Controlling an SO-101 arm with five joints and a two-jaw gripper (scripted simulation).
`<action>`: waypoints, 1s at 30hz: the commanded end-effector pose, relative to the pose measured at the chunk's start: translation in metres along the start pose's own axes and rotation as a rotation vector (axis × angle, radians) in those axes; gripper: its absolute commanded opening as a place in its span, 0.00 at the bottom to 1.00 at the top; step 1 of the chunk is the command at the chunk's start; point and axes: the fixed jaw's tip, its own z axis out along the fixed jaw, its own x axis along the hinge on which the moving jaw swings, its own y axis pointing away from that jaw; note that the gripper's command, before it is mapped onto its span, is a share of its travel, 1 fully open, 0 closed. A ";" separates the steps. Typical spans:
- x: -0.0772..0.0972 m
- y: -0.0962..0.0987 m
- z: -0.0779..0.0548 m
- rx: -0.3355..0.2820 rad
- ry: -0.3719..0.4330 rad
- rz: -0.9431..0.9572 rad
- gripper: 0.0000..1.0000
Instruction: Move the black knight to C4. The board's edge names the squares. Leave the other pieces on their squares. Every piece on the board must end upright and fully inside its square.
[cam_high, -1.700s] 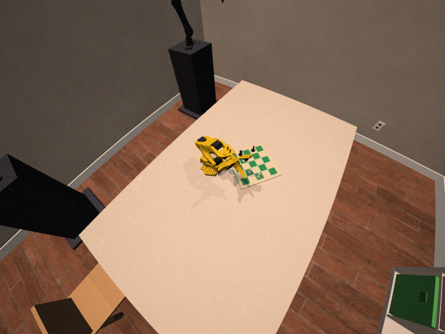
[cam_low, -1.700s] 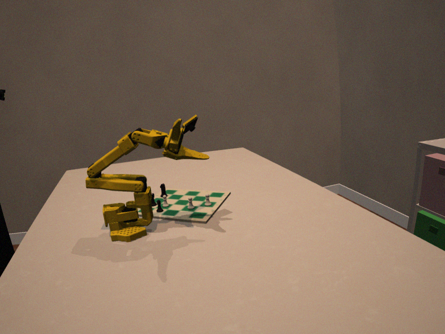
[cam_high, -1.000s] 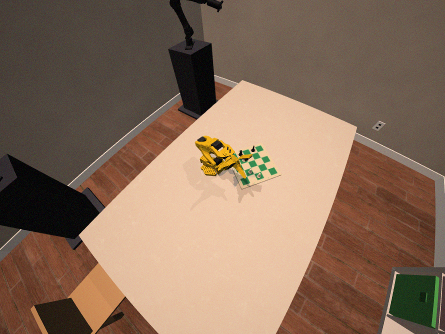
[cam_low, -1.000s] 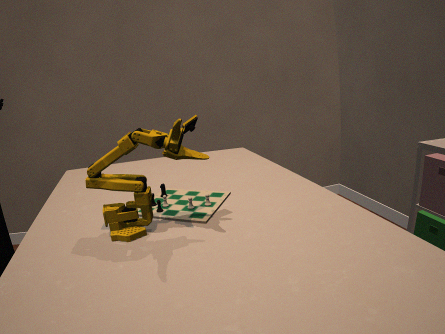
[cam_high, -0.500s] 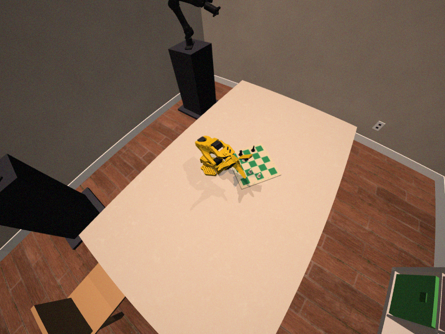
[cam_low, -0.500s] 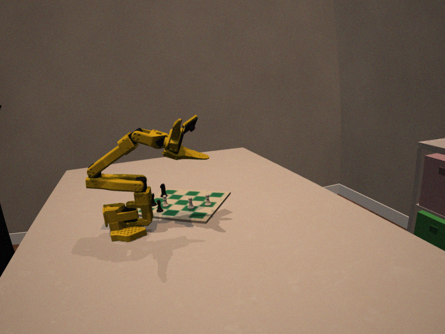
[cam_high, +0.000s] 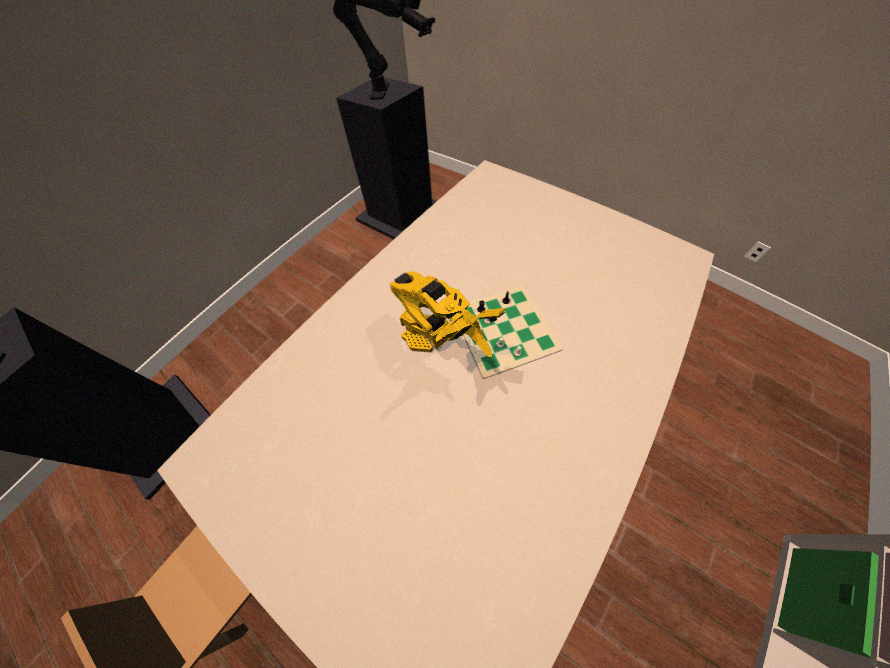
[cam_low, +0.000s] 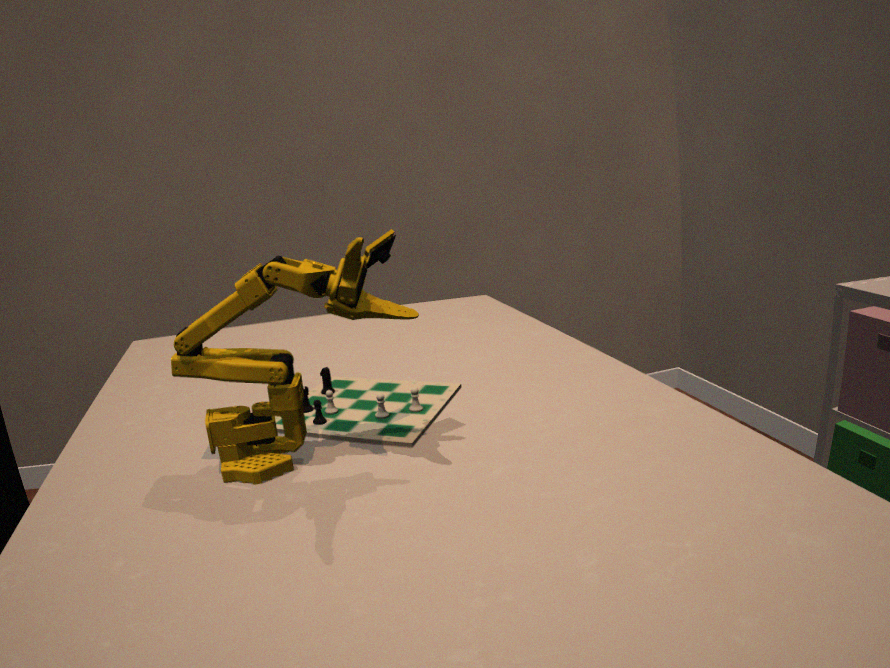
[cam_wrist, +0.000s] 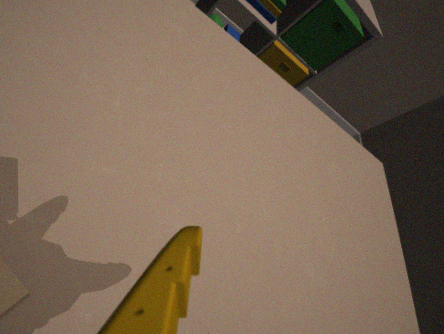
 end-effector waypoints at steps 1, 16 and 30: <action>0.000 0.000 0.000 0.001 -0.002 0.001 1.00; -0.021 0.057 -0.022 -0.388 0.058 0.105 0.75; -0.023 0.103 -0.066 -0.728 0.254 0.103 0.49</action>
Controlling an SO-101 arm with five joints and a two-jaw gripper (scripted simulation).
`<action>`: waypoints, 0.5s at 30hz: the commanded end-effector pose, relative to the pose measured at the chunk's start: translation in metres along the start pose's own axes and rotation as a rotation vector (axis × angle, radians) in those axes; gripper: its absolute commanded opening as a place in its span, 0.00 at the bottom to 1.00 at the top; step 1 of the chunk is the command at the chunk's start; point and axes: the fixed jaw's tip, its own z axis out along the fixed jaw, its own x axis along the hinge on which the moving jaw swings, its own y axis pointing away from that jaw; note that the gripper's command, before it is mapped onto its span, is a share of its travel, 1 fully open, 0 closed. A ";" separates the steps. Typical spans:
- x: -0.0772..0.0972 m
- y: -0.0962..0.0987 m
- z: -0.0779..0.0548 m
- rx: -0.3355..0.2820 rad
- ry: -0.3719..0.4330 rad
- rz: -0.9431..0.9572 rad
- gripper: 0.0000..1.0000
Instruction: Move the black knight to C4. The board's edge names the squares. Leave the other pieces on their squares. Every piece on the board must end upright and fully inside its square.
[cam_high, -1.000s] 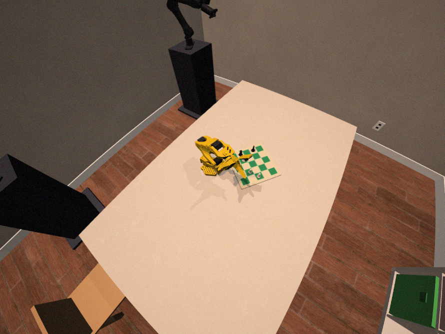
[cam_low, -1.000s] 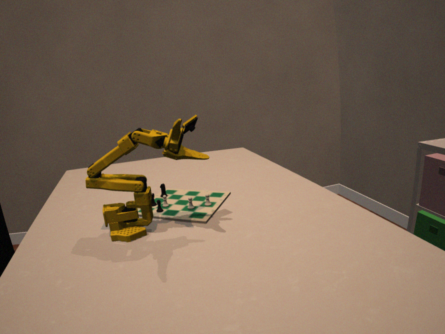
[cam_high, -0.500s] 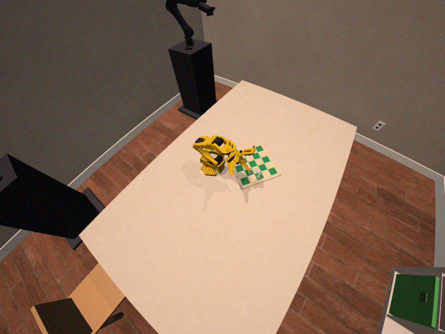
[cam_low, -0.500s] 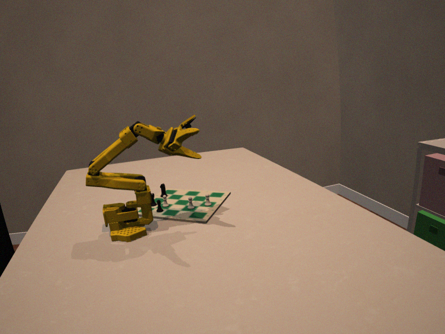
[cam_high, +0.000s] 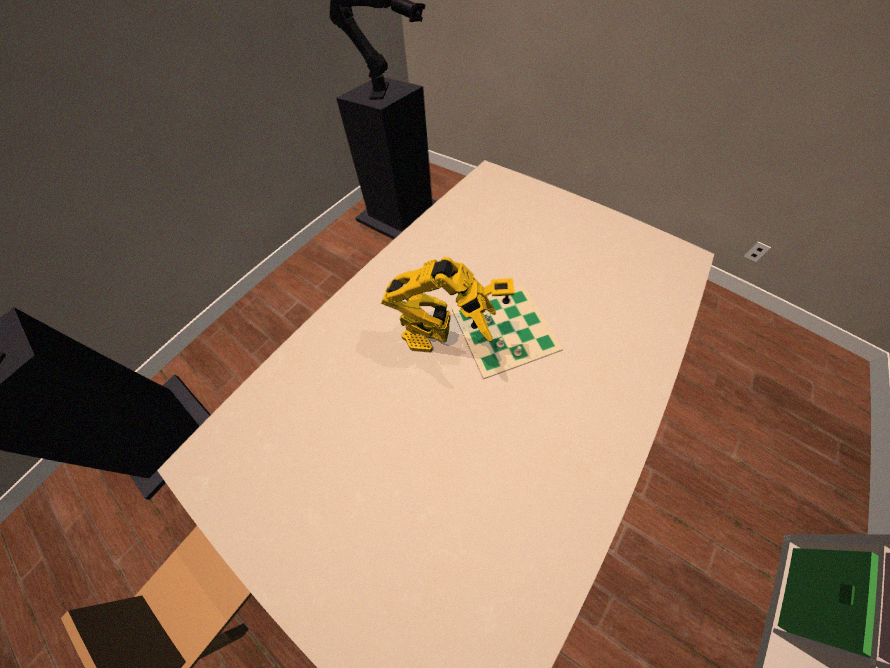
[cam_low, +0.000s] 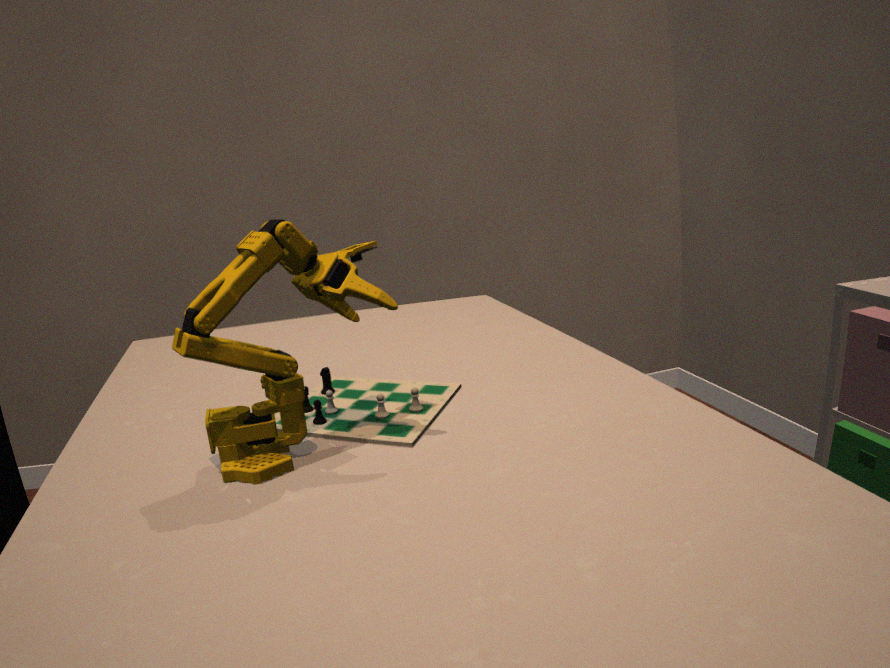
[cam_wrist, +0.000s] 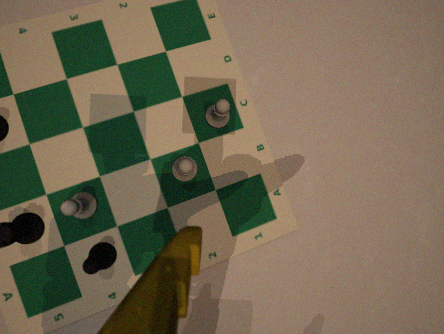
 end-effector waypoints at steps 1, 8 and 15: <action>0.004 0.017 -0.004 -0.083 0.080 0.010 0.47; 0.010 0.029 -0.009 -0.137 0.146 0.006 0.40; 0.010 0.030 -0.009 -0.140 0.151 0.005 0.40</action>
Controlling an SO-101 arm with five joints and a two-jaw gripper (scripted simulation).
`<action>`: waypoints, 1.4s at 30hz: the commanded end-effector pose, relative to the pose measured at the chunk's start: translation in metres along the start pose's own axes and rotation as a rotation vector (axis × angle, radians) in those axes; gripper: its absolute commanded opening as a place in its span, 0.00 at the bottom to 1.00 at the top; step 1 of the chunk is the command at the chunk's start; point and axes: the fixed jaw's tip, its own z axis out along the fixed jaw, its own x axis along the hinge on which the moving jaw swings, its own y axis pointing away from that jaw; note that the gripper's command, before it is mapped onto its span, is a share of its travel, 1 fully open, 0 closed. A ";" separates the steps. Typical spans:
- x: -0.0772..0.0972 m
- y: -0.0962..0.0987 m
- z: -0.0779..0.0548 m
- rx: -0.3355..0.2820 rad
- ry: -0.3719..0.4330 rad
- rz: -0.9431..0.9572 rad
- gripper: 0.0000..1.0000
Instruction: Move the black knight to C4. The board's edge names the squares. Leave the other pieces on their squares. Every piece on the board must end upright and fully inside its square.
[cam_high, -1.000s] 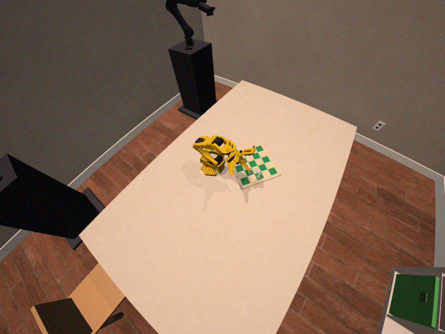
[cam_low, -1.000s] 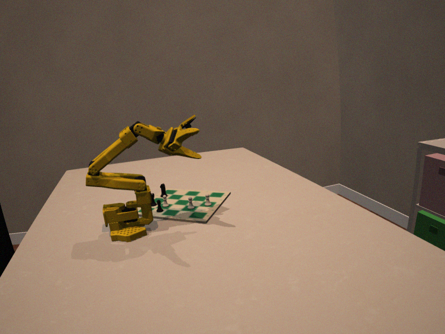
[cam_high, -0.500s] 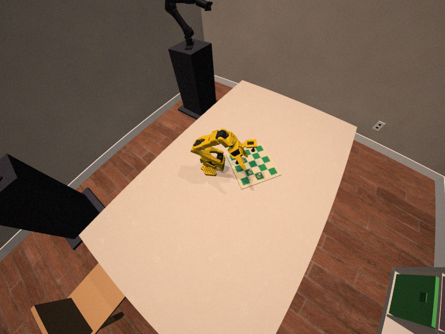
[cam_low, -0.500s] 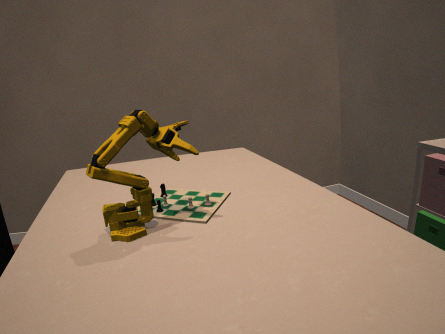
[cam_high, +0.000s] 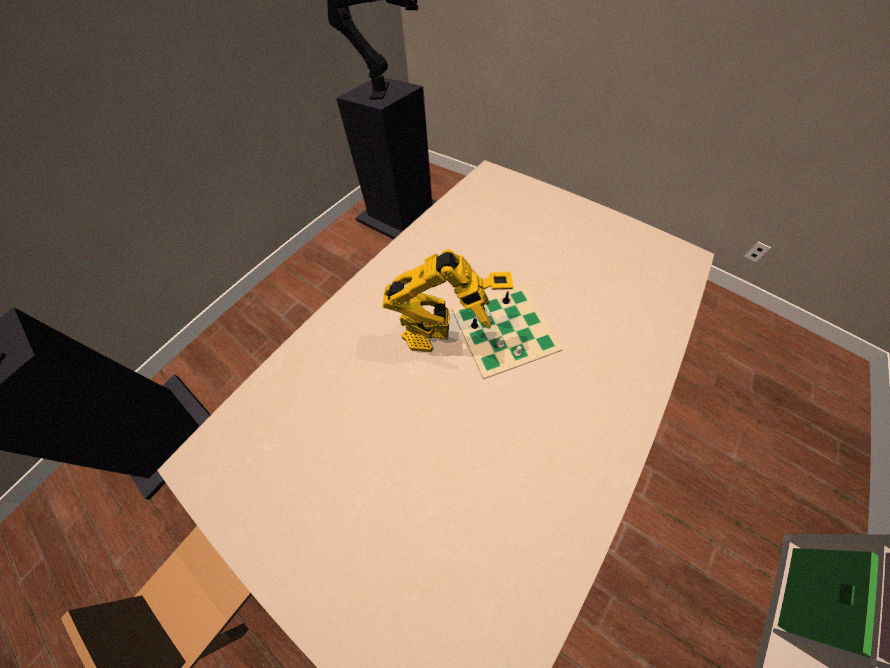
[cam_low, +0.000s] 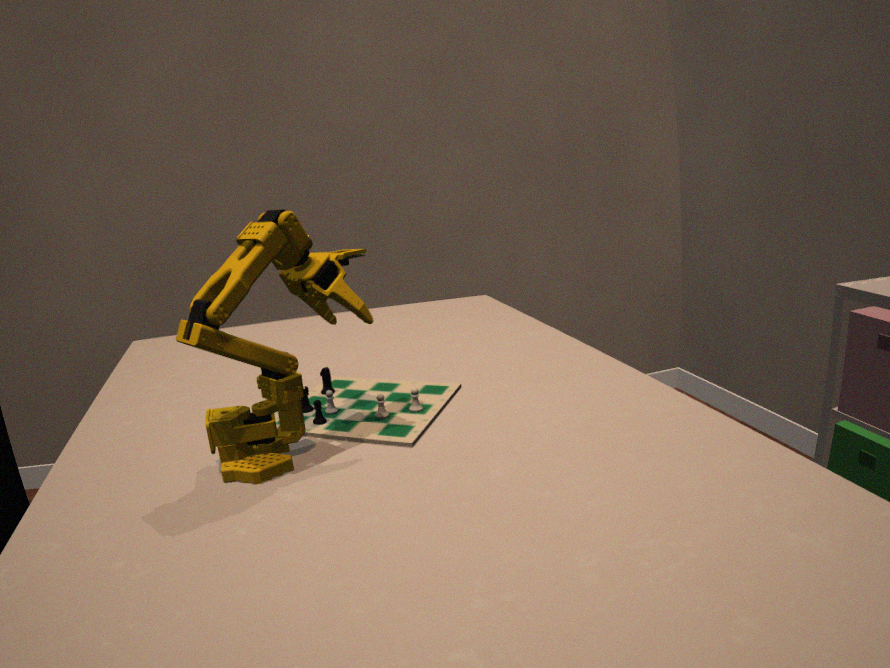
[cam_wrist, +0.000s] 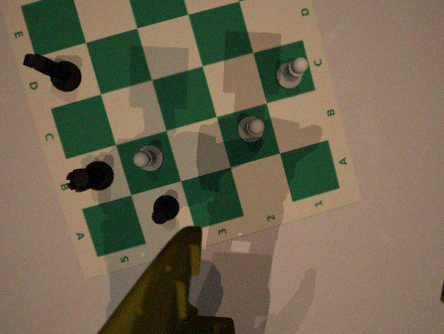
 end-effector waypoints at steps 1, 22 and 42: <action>0.000 0.001 0.000 -0.005 0.009 0.005 0.40; 0.000 0.001 0.000 -0.005 0.009 0.005 0.40; -0.039 0.018 0.012 -0.063 0.094 -0.085 0.26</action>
